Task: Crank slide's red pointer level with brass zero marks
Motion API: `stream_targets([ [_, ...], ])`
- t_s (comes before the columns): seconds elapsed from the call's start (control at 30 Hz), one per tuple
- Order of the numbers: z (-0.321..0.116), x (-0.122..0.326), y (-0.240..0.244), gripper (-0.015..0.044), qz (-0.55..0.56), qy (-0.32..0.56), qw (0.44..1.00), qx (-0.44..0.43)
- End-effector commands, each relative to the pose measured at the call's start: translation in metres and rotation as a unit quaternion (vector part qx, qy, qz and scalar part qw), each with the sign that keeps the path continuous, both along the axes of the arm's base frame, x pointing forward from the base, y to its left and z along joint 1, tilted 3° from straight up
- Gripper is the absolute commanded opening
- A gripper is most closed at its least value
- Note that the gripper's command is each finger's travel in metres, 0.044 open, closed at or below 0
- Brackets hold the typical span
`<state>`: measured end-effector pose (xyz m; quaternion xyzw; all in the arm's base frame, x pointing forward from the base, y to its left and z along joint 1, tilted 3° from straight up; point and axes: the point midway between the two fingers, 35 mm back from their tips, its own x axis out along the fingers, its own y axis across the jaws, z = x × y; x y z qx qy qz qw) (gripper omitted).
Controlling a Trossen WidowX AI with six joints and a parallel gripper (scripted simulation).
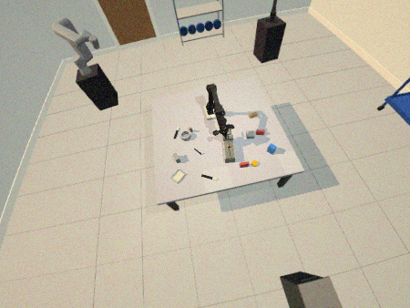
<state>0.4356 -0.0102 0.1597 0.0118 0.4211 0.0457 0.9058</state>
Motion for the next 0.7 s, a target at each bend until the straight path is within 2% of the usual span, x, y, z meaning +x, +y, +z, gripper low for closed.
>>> stream_targets([
  [0.0,0.0000,0.0000,0.0000,0.0000,0.000,0.000,1.000,0.000],
  [0.3,0.0000,0.0000,0.0000,0.0000,0.000,0.000,1.000,0.000],
  [0.67,0.0000,0.0000,0.0000,0.0289,0.000,0.000,1.000,0.000],
])
